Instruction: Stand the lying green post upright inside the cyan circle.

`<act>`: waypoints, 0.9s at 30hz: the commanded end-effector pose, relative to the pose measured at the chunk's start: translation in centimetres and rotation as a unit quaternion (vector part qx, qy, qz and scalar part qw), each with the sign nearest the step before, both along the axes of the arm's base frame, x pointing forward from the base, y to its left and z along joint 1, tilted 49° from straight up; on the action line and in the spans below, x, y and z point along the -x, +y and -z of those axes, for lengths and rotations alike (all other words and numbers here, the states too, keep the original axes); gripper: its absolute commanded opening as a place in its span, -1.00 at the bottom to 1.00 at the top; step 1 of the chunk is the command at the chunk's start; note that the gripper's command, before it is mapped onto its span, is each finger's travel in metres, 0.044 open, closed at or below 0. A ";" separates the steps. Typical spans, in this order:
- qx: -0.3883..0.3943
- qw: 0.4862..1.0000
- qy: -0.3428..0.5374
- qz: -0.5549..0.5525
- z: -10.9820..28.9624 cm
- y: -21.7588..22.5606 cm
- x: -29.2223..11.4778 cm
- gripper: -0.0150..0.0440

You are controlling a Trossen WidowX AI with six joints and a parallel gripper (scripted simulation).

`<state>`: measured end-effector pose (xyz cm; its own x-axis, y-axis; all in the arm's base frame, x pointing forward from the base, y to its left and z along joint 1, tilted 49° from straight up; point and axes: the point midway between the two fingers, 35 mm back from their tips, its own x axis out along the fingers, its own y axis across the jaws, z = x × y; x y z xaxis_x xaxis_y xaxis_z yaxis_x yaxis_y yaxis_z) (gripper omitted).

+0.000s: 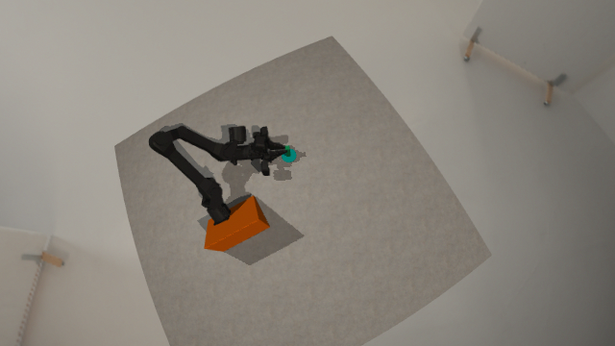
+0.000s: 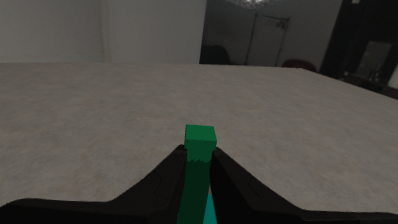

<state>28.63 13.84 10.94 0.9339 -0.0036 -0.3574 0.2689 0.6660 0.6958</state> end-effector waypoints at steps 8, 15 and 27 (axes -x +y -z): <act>-0.002 1.000 -0.001 0.002 0.4 0.5 0.1 -0.42; -0.002 1.000 -0.001 0.002 0.4 0.5 0.1 0.03; -0.002 1.000 -0.001 0.002 0.2 0.3 -0.1 0.86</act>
